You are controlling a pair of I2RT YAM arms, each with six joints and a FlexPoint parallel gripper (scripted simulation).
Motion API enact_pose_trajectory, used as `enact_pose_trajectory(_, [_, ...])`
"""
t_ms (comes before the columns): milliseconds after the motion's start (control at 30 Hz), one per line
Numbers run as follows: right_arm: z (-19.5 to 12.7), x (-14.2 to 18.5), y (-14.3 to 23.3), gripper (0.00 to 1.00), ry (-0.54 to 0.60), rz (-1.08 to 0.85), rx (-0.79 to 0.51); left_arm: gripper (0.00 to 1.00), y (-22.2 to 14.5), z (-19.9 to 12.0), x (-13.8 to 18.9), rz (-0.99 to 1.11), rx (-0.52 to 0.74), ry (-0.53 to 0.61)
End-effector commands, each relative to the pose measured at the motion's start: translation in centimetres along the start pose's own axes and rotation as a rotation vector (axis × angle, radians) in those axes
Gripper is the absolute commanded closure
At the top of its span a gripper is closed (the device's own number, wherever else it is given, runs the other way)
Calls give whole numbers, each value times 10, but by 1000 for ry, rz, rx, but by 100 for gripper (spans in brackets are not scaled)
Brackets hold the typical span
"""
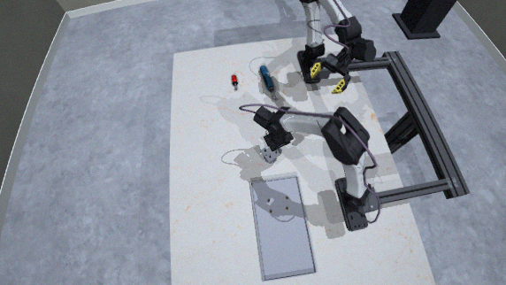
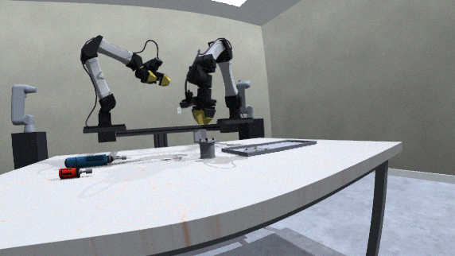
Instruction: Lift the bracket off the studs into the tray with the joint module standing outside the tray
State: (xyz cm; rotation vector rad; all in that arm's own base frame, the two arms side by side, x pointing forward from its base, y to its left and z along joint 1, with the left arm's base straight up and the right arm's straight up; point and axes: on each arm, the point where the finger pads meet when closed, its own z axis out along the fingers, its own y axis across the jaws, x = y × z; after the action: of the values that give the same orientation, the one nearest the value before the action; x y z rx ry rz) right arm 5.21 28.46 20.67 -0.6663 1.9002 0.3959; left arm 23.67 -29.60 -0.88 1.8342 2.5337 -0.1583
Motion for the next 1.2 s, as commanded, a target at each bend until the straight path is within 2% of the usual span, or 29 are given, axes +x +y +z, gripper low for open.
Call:
enact_pose_trajectory(0, [-7, -18, 5, 0, -27, 50, -16, 70, 6, -3, -6, -145, -70, 58])
enact_pose_trajectory(267, [-2, 6, -21, 0, 61, 69, 11, 72, -5, 6, -15, -141, -79, 68])
enact_pose_trajectory(433, [-3, 9, -30, 0, 90, 97, 10, 75, 1, 41, -8, -151, -77, 78])
enact_pose_trajectory(600, [-3, 8, -29, 0, 89, 100, 9, 77, 7, 48, -20, -150, -81, 60])
enact_pose_trajectory(733, [-3, 5, -28, 0, 78, 110, 8, 81, 7, 45, -26, -150, -87, 40])
enact_pose_trajectory(900, [-3, 5, -28, 0, 78, 108, 8, 95, 3, 38, -21, -151, -91, 26])
enact_pose_trajectory(933, [-3, 6, -26, 0, 79, 98, 6, 100, 4, 36, -24, -150, -93, 18])
enact_pose_trajectory(1167, [-3, 6, -26, 0, 79, 98, 6, 100, 6, 35, -27, -146, -100, 7])
